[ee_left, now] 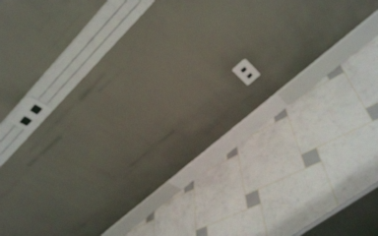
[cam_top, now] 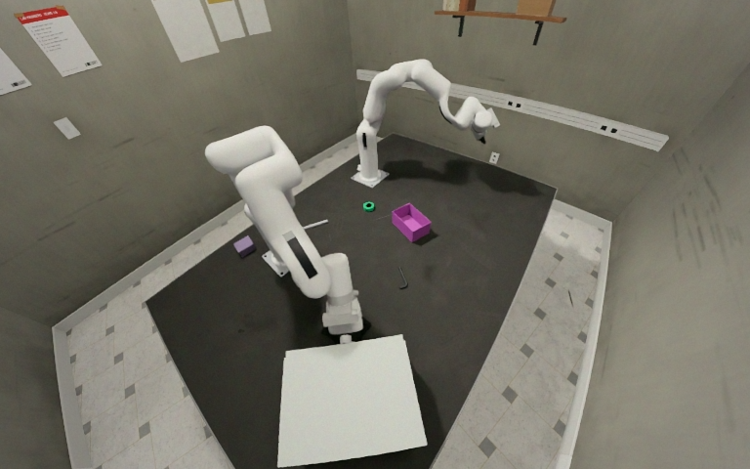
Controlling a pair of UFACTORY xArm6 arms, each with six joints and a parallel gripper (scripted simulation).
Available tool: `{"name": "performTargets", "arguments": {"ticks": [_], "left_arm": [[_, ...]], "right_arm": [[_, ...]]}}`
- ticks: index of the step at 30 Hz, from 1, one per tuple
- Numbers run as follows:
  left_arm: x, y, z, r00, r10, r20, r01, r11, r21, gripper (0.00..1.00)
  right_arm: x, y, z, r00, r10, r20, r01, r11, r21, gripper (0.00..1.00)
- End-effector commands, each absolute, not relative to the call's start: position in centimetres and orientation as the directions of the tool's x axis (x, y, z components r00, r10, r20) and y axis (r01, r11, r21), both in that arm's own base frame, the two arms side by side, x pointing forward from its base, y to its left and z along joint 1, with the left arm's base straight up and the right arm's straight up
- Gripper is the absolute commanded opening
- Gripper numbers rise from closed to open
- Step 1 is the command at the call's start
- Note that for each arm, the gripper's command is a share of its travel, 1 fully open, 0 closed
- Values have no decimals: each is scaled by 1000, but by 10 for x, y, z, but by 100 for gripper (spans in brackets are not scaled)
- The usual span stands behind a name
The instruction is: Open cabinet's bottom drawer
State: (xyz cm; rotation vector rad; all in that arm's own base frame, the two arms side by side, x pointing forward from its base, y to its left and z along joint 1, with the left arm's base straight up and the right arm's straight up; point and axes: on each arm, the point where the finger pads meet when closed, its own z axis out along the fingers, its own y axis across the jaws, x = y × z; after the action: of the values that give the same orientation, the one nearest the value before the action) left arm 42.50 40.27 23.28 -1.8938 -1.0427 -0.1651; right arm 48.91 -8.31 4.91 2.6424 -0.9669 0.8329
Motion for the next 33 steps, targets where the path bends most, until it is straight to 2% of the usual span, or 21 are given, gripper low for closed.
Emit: {"name": "performTargets", "arguments": {"ticks": [1, 14, 15, 33], "left_arm": [[426, 403, 235, 627, 592, 506, 722, -200, -662, 100], [426, 403, 235, 627, 592, 506, 722, -200, -662, 100], [426, 403, 235, 627, 592, 506, 722, -200, -662, 100], [426, 403, 235, 627, 592, 506, 722, -200, -662, 100]], "right_arm": [[491, -83, 51, 623, -528, 576, -645, -764, -2, 60], [491, -83, 51, 623, -528, 576, -645, -764, -2, 60], [491, -83, 51, 623, -528, 576, -645, -764, -2, 0], [491, -83, 51, 623, -528, 576, -645, -764, -2, 0]]}}
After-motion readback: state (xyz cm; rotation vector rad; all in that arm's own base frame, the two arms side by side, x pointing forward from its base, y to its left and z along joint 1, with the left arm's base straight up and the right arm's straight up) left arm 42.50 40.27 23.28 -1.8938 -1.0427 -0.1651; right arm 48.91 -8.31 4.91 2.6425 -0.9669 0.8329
